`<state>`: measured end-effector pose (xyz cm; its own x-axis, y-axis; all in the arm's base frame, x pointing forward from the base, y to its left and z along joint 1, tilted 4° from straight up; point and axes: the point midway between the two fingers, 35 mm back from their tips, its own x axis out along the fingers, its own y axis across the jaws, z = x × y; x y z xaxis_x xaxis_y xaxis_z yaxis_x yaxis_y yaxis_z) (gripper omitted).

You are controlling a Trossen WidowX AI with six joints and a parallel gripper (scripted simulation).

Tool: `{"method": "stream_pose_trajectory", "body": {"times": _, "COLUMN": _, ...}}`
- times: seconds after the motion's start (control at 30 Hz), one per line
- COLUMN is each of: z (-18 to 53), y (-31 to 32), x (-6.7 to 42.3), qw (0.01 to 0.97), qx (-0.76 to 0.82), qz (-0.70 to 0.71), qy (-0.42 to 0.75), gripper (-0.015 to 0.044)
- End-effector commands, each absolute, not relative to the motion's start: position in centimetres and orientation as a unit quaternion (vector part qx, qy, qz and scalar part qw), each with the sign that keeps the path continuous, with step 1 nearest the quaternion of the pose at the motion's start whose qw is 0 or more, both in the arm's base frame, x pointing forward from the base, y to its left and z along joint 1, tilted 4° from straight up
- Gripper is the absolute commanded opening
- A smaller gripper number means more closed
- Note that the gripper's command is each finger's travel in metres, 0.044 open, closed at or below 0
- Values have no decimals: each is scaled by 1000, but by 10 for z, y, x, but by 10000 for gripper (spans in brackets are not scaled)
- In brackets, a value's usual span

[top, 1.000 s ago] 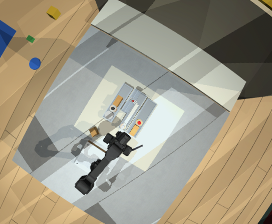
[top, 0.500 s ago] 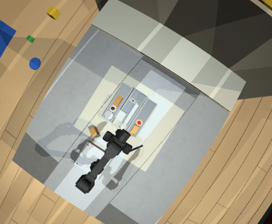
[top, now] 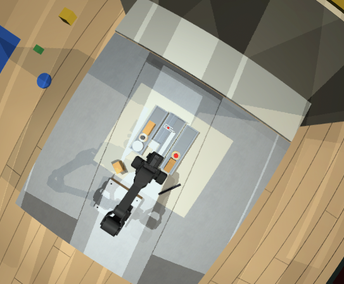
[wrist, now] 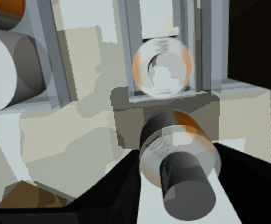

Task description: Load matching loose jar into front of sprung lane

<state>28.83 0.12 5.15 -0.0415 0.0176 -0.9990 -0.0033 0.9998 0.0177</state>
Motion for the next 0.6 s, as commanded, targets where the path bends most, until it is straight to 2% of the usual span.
{"method": "stream_pose_trajectory", "body": {"times": 0.0, "z": 42, "y": 2, "x": 288, "qw": 692, "qx": 7, "qz": 7, "qy": 722, "gripper": 0}}
{"method": "stream_pose_trajectory", "body": {"times": 0.57, "z": 31, "y": 3, "x": 291, "qw": 692, "qx": 7, "qz": 7, "qy": 722, "gripper": 0}}
